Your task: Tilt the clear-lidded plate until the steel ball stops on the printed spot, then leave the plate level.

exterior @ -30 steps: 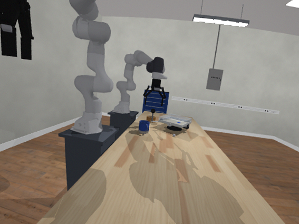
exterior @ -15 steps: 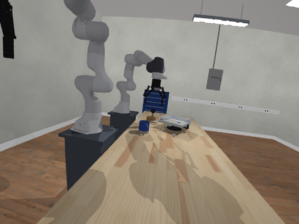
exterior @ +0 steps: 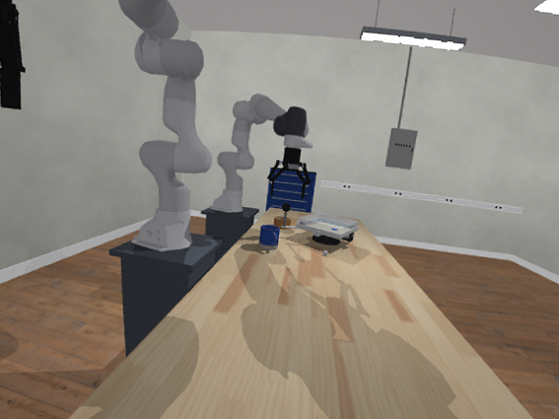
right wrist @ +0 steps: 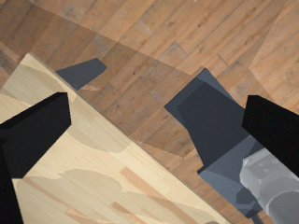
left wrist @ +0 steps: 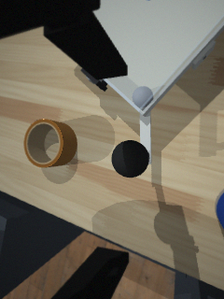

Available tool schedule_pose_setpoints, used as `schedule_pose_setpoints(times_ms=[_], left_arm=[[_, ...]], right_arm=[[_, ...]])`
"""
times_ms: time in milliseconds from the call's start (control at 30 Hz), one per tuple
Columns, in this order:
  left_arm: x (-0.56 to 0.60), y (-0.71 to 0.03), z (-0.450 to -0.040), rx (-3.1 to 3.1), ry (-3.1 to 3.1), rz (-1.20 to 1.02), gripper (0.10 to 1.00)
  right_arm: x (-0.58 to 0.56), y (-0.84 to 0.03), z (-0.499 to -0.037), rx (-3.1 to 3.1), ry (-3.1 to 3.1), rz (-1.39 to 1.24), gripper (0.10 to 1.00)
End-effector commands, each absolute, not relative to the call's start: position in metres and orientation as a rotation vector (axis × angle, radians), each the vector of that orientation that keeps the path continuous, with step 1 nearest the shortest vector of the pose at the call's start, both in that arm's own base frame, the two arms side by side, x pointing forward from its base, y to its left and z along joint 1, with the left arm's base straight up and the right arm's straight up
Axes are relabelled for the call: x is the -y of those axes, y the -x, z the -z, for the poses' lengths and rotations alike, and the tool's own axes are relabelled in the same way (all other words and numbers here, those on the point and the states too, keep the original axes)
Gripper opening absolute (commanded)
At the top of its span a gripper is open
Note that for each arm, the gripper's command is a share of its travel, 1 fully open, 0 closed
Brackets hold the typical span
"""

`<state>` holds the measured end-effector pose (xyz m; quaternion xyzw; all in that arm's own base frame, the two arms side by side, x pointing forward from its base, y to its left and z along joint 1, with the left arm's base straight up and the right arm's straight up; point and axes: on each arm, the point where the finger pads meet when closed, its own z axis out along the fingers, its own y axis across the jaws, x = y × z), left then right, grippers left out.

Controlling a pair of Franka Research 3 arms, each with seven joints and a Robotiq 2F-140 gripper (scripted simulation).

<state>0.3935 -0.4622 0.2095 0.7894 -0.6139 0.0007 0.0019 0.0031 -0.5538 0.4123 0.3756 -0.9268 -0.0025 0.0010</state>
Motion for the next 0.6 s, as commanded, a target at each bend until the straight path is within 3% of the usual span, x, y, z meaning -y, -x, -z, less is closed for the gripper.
schedule_pose_setpoints(times_ms=[0, 467, 500, 567], left_arm=[[0.4615, -0.3938, -0.2093, 1.922, -2.484, 0.000, 1.000], [0.4622, -0.3936, -0.2096, 1.926, -2.477, -0.002, 1.000], [0.4622, -0.3936, -0.2096, 1.926, -2.477, -0.002, 0.424], [0.4622, -0.3936, -0.2096, 1.926, -2.477, -0.002, 0.424]], right_arm=[[0.5545, -0.0030, -0.4130, 2.899, -1.210, 0.000, 1.000], [0.5545, -0.0030, -0.4130, 2.899, -1.210, 0.000, 1.000], [0.5545, -0.0030, -0.4130, 2.899, -1.210, 0.000, 1.000], [0.5545, -0.0030, -0.4130, 2.899, -1.210, 0.000, 1.000]])
